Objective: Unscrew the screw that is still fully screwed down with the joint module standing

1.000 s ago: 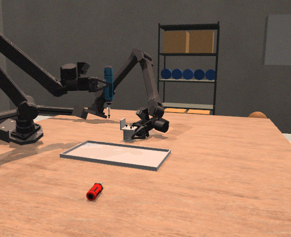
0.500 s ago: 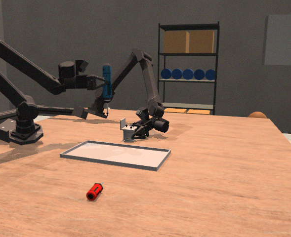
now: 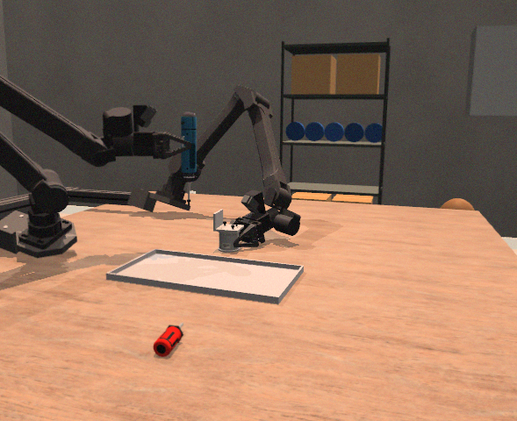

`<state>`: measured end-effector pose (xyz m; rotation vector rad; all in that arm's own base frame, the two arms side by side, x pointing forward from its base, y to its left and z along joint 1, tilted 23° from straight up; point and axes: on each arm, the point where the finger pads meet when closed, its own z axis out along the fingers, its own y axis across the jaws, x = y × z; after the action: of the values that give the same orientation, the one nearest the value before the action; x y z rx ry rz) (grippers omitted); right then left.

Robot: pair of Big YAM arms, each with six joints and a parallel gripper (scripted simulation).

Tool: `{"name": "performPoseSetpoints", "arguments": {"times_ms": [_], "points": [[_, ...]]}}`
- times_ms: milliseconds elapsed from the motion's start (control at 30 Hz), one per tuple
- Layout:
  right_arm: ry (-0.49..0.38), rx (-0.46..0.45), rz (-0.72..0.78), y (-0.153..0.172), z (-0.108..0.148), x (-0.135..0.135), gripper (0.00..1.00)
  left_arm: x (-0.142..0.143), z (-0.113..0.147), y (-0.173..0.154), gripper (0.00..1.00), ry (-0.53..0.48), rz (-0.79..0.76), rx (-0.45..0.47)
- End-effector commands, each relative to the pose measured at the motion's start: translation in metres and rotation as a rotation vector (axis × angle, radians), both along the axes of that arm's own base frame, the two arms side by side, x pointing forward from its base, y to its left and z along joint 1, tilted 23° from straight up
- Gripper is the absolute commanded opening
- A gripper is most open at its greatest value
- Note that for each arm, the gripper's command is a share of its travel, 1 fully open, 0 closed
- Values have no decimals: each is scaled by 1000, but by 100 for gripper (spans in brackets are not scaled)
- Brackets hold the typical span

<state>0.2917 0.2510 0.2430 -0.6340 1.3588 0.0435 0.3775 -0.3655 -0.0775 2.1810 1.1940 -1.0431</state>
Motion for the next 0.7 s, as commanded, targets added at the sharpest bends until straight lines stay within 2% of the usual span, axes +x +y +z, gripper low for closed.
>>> {"name": "performPoseSetpoints", "arguments": {"times_ms": [0, 667], "points": [[-78, 84, 24, 23, 55, 7, 42, 6, 6, -4, 59, -17, -2, -12], [-83, 87, 24, 28, 60, 11, 42, 6, 6, -4, 59, -17, -2, -12]]}}
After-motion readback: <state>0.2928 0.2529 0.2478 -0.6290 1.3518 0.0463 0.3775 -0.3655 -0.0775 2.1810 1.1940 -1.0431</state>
